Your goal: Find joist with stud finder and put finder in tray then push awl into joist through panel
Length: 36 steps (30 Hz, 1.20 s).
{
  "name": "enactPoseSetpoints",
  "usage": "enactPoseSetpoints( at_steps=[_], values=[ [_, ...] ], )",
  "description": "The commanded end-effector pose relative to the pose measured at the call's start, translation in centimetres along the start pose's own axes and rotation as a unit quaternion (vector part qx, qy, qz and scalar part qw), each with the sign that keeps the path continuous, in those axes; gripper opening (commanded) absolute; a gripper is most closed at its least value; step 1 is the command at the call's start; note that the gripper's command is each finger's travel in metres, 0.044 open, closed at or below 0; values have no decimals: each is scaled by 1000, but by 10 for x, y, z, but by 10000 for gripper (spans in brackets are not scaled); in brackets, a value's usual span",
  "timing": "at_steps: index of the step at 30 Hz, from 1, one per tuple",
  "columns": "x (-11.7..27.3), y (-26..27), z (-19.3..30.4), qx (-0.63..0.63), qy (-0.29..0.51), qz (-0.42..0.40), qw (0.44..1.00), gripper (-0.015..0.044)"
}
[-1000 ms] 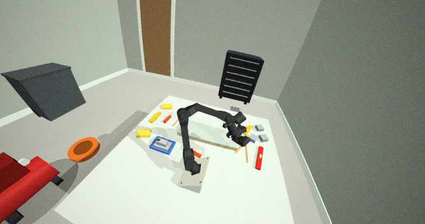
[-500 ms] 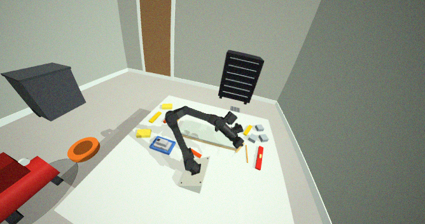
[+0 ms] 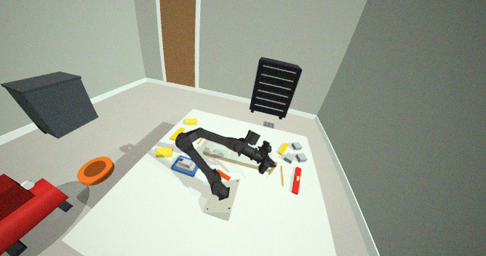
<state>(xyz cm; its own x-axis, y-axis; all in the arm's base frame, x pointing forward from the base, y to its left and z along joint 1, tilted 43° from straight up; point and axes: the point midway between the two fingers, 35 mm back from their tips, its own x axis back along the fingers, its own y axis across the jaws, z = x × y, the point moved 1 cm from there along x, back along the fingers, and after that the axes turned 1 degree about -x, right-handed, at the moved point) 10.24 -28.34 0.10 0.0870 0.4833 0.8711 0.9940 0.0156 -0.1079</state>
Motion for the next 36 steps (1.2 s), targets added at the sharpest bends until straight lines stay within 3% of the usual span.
enactPoseSetpoints(
  at_steps=[1, 15, 36],
  values=[
    [9, -8, -3, -46, -44, 6, 998, 0],
    [23, 46, -8, -45, -8, 1, 999, 0],
    [90, 144, 4, -53, -10, 4, 999, 0]
  ],
)
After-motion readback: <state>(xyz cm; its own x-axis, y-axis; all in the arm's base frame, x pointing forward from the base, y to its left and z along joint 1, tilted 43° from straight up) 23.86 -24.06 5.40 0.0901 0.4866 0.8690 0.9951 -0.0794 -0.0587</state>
